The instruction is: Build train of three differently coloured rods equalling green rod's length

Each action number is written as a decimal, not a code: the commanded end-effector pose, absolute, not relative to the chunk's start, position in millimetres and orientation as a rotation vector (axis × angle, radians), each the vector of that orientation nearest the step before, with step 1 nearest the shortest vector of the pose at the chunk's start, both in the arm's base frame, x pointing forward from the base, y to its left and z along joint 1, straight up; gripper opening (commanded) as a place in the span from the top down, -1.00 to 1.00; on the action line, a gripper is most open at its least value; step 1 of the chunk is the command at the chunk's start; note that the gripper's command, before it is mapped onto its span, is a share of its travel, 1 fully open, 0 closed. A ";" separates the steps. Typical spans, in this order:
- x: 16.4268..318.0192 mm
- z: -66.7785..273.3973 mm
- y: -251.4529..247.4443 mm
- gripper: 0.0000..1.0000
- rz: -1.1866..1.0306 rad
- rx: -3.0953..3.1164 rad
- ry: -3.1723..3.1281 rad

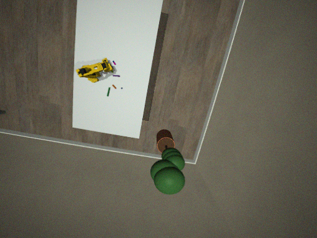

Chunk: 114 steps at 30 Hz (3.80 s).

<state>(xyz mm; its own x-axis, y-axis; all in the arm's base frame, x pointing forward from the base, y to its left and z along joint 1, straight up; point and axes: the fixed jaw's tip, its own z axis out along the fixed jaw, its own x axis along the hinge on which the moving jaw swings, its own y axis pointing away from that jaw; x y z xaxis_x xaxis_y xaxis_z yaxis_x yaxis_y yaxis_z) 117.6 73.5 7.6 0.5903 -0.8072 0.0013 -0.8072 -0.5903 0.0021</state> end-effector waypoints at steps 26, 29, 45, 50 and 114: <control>130.3 25.7 80.8 1.00 0.064 2.859 -1.452; 130.8 32.2 81.1 1.00 0.064 2.859 -1.452; 130.1 53.6 80.9 1.00 0.064 2.859 -1.452; 130.5 53.7 81.1 1.00 0.064 2.860 -1.451; 178.5 54.1 105.8 1.00 0.105 2.963 -1.290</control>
<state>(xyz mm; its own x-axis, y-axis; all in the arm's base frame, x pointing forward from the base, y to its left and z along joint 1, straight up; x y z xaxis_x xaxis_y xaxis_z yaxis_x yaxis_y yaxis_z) 164.4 98.9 33.9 0.6819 -0.7315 -0.0007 -0.7314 -0.6818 0.0106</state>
